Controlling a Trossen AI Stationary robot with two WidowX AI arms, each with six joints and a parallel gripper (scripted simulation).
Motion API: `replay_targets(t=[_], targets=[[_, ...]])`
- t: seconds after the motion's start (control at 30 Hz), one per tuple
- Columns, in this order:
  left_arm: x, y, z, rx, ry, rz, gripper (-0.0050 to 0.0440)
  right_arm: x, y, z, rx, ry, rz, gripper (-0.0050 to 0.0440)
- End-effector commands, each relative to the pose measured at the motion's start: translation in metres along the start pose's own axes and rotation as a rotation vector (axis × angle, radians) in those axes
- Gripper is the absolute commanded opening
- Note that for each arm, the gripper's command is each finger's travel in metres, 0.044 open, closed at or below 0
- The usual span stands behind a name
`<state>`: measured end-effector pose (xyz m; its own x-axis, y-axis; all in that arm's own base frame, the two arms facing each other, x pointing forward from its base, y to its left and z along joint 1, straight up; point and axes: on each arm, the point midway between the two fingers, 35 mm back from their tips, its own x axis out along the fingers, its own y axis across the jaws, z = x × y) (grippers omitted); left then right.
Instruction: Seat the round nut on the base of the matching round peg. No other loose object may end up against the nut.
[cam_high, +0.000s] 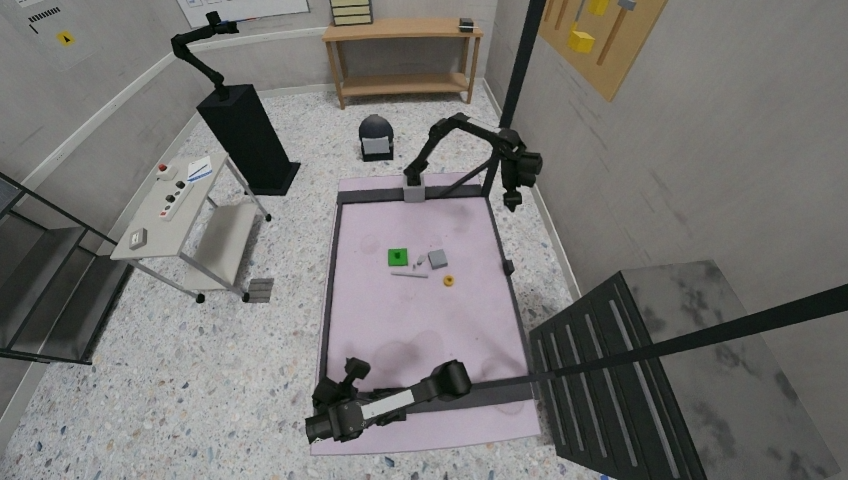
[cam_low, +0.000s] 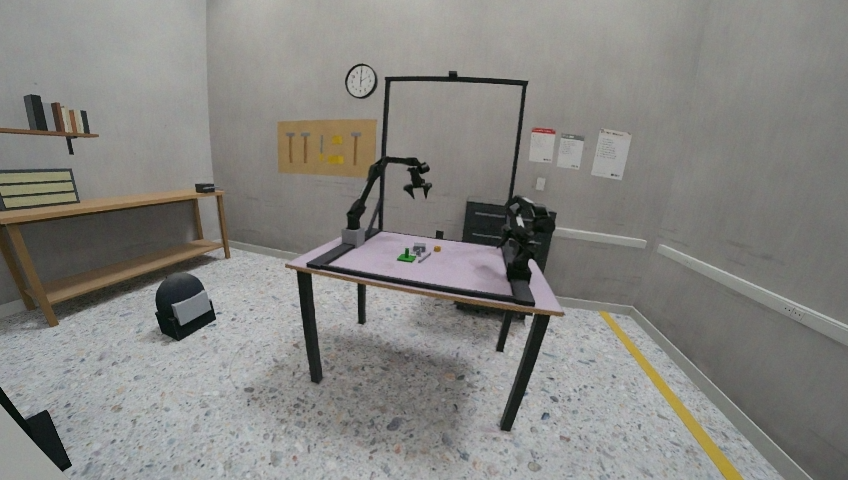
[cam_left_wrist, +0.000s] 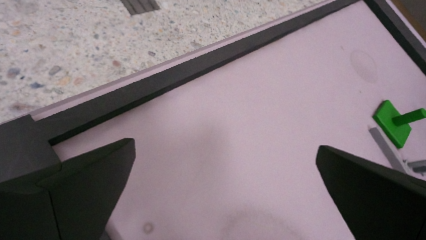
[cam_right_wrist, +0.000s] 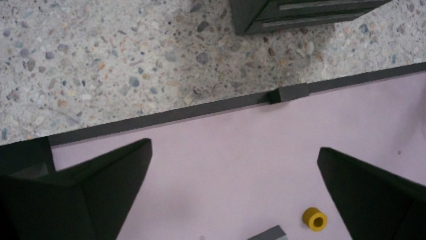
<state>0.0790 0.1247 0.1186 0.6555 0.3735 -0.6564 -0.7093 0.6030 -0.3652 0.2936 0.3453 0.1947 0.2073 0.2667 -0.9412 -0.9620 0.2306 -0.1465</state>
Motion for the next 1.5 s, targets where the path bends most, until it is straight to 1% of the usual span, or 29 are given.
replay_targets(t=[0.0,0.57,0.63,0.73,0.77,0.9,1.03,1.1,1.2,1.27,1.37,1.47], targets=[[-0.002,0.0,0.003,0.007,-0.005,0.004,0.044,-0.011,-0.001,0.003,0.0,-0.025,-0.013,0.044],[-0.002,0.0,0.003,0.007,-0.005,0.004,0.044,-0.011,-0.001,0.003,0.0,-0.025,-0.013,0.044],[-0.002,0.0,0.003,0.01,-0.003,0.003,0.044,-0.008,-0.004,0.002,0.004,-0.016,-0.018,0.0392],[-0.001,-0.003,0.004,0.036,0.011,0.0,0.044,0.001,-0.021,-0.005,0.044,0.023,-0.063,0.032],[-0.001,-0.005,0.005,0.052,0.017,-0.004,0.044,0.005,-0.03,-0.01,0.065,0.046,-0.086,0.03],[0.004,-0.014,0.003,0.129,0.065,-0.033,0.044,0.031,-0.084,-0.048,0.204,0.184,-0.2,0.03],[0.008,-0.024,0.002,0.199,0.104,-0.059,0.044,0.058,-0.127,-0.09,0.347,0.293,-0.256,0.03],[0.008,-0.024,0.002,0.199,0.104,-0.059,0.044,0.058,-0.127,-0.09,0.347,0.293,-0.256,0.03],[0.012,-0.034,0.0,0.278,0.14,-0.088,0.044,0.091,-0.165,-0.137,0.516,0.364,-0.26,0.03],[0.015,-0.042,-0.001,0.333,0.161,-0.108,0.044,0.104,-0.177,-0.156,0.585,0.381,-0.252,0.03],[0.018,-0.055,-0.002,0.413,0.184,-0.137,0.044,0.129,-0.195,-0.189,0.718,0.389,-0.208,0.03],[0.02,-0.066,-0.004,0.484,0.198,-0.166,0.044,0.149,-0.204,-0.213,0.823,0.379,-0.154,0.03]])
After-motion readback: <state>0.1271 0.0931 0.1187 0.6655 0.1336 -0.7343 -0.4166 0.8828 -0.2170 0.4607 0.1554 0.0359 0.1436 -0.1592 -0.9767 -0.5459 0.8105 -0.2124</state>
